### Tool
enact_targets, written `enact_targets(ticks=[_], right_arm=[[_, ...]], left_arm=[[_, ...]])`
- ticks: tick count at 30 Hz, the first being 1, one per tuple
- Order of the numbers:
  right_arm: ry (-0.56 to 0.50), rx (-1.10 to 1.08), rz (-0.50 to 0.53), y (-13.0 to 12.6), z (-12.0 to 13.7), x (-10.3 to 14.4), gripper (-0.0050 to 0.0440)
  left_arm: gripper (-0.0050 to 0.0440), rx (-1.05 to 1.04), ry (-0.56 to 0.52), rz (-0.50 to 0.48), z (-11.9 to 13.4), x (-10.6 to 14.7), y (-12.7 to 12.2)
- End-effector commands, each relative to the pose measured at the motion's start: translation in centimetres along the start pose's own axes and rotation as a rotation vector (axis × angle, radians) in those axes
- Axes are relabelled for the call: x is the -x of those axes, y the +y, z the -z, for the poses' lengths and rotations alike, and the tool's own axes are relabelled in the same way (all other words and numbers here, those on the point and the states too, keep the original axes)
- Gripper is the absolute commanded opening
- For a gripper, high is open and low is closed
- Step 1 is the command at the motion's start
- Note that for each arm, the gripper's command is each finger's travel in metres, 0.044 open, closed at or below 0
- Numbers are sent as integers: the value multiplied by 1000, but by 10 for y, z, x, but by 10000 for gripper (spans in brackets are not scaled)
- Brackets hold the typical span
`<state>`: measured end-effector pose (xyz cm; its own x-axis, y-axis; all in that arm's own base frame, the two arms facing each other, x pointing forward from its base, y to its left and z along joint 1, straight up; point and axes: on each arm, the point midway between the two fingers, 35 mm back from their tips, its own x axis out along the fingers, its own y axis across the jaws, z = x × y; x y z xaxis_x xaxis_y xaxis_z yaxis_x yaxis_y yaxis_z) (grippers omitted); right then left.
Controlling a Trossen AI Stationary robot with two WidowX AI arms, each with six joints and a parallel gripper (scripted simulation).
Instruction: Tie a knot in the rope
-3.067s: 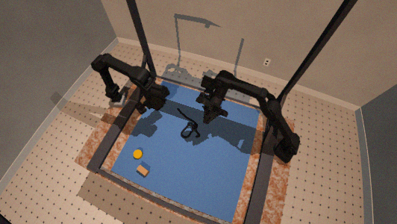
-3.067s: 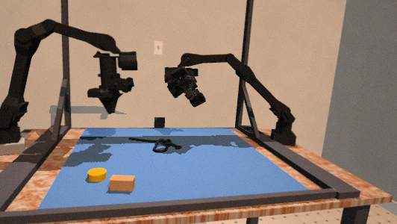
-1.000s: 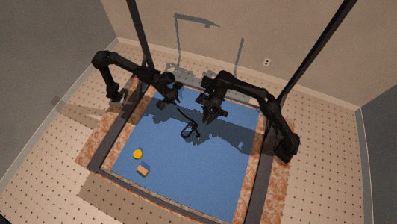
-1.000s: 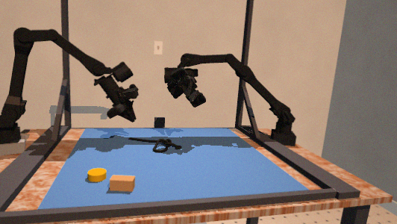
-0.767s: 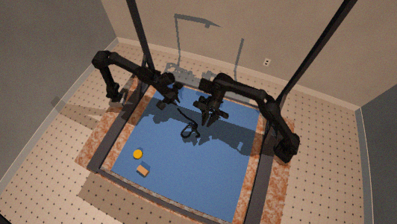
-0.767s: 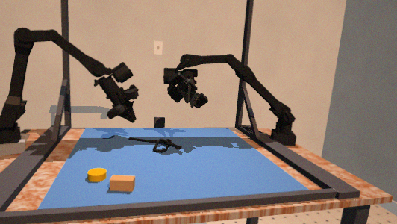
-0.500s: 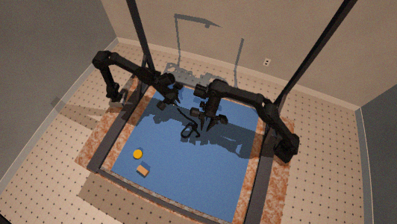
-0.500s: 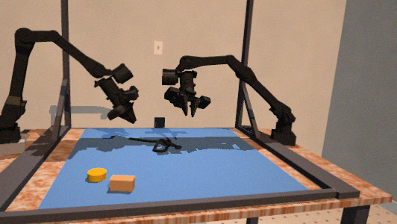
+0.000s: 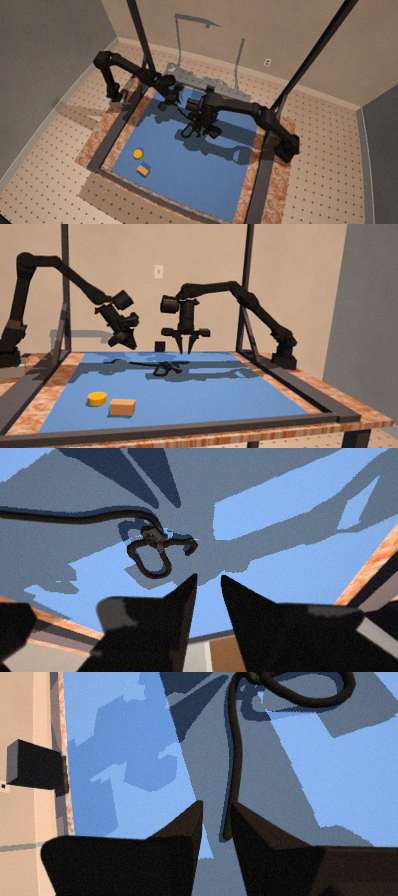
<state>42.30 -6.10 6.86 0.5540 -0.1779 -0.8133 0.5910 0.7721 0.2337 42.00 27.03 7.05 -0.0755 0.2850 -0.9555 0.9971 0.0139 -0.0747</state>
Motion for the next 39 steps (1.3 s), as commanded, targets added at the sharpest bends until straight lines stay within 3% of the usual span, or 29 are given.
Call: enact_targets(ticks=[1, 9, 39], right_arm=[[-16, -7, -6, 1, -3, 2, 85], [-16, -7, -6, 0, -1, -1, 85], [-16, -7, -6, -5, 10, -19, 85]], left_arm=[[125, -170, -70, -89, 8, -2, 5], [125, -428, -153, -231, 11, -10, 12], [125, -443, -156, -241, 11, -11, 13]])
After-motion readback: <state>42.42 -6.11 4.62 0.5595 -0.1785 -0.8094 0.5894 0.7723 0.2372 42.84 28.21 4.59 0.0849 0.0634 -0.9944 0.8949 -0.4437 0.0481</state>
